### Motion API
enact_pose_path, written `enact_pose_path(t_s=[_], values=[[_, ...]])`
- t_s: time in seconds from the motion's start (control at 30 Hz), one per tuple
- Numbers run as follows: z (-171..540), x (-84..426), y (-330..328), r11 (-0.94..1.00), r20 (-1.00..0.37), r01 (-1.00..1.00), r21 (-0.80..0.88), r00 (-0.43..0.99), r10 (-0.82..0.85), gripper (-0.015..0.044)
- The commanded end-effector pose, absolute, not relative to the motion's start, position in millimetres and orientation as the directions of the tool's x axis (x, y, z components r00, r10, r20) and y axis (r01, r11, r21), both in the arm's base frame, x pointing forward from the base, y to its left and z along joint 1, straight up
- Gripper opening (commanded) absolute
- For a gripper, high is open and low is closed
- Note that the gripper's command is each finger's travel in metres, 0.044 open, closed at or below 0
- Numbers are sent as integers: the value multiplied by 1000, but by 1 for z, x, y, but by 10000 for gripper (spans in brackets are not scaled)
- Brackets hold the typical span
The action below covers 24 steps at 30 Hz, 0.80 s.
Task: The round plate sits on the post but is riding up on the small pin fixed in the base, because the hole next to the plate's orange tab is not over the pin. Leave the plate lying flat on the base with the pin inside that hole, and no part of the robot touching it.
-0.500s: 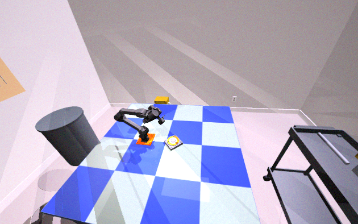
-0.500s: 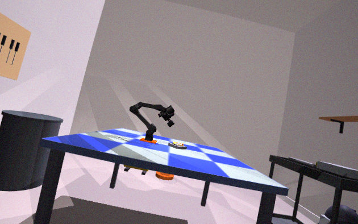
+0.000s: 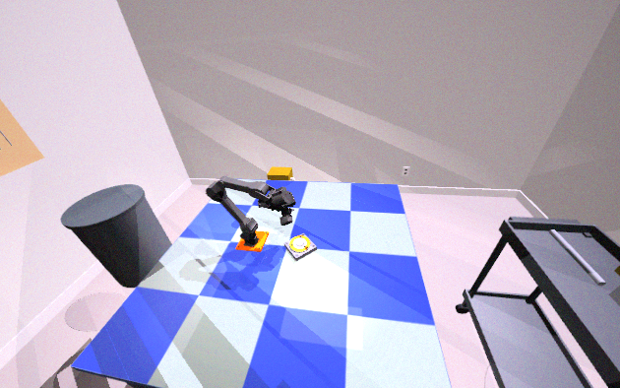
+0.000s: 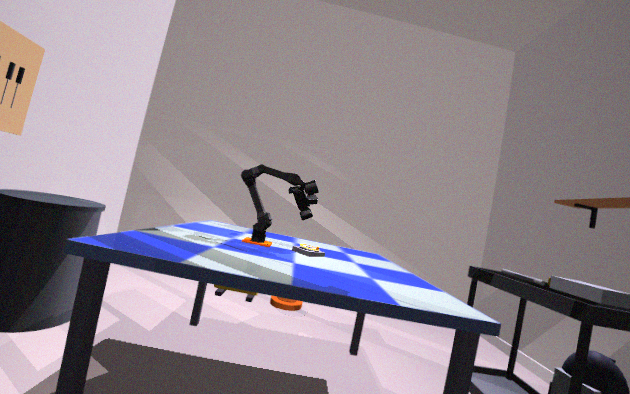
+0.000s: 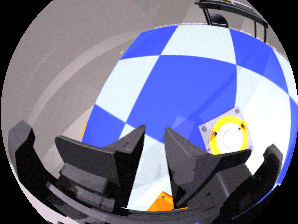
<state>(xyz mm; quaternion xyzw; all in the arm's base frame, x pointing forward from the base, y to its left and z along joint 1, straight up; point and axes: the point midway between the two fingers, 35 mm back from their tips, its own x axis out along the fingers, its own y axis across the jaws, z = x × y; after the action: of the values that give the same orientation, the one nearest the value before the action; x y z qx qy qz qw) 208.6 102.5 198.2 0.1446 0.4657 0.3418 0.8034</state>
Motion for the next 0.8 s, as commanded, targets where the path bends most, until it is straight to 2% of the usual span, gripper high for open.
enact_pose_path(t_s=[0.0, 0.1, 0.27, 0.47, 0.77], values=[[177, 242, 75, 851, -805, -290, 438, 294, 514, 0], [169, 254, 63, 890, -856, -248, 383, 268, 443, 0], [139, 287, 20, 974, -972, -149, 169, 138, 190, 0], [120, 310, -6, 992, -999, -124, 10, 29, 14, 0], [116, 311, -7, 992, -1000, -124, 3, 24, 6, 0]])
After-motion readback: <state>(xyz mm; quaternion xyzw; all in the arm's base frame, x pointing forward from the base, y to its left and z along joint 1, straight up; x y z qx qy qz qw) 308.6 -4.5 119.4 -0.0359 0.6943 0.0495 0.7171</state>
